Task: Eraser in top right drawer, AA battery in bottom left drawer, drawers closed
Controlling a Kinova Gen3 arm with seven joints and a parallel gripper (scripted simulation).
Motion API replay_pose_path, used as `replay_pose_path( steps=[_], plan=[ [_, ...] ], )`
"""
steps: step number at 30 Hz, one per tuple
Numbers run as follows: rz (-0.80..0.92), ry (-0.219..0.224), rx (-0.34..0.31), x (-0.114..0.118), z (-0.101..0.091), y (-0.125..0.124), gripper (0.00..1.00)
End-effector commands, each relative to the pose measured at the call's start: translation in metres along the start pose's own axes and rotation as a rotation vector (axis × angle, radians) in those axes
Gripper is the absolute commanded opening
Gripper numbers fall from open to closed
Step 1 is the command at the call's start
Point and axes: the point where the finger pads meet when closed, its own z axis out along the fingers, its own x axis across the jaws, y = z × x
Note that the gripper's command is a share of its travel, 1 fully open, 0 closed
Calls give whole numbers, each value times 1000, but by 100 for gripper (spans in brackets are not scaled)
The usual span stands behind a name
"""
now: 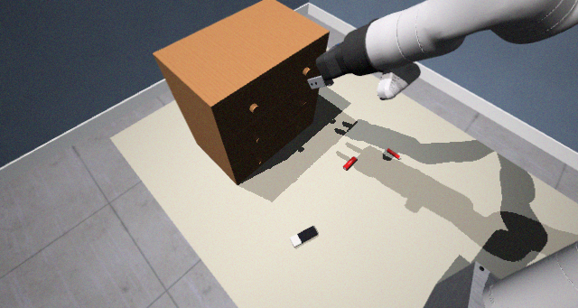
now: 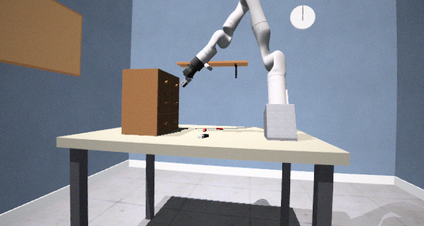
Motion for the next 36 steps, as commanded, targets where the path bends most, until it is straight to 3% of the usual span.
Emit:
replay_pose_path(
  steps=[1,18,36],
  plan=[
    [7,4,5,3,3,1,67],
    [7,5,6,3,20,18,67],
    [9,2,0,2,24,24,67]
  ],
)
